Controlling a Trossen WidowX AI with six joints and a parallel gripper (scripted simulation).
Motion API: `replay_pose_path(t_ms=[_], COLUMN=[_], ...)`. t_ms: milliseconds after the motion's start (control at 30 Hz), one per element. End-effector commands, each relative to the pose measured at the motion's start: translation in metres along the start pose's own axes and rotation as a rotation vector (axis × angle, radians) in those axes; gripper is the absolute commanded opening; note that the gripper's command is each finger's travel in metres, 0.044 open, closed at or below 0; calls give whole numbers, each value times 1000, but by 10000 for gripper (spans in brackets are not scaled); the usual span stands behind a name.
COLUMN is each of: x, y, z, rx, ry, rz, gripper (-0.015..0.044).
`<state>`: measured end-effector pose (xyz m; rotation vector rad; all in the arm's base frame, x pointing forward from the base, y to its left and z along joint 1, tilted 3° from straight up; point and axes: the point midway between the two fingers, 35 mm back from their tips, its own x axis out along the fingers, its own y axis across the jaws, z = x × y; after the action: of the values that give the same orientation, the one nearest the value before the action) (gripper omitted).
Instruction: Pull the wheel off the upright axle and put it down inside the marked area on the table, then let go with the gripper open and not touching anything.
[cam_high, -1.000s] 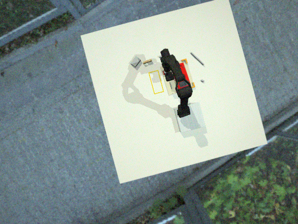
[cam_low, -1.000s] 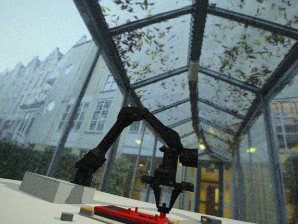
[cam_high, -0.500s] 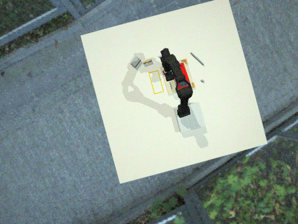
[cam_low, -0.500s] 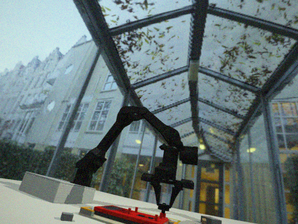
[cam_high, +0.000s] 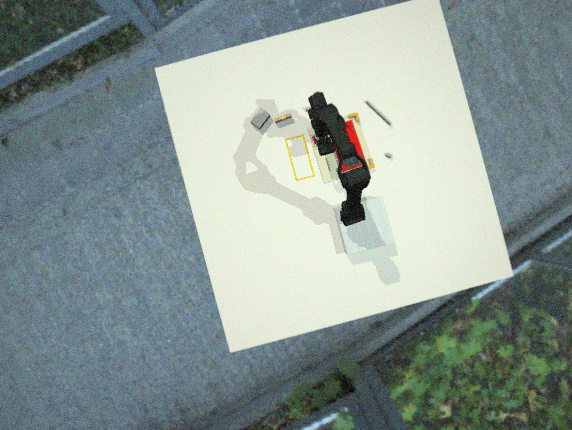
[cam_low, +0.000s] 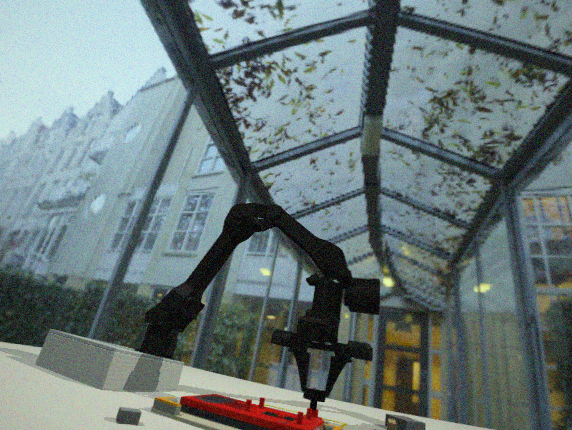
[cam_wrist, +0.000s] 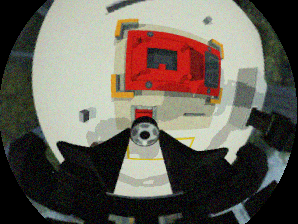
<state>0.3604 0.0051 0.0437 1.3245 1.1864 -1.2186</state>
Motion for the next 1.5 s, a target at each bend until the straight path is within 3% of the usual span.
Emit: replay_pose_path(t_ms=[0,1467], x=[-5,-19], y=[1,0], z=[0,0], rx=[0,1], ry=[0,-1], rz=[7,9], gripper=[0,0])
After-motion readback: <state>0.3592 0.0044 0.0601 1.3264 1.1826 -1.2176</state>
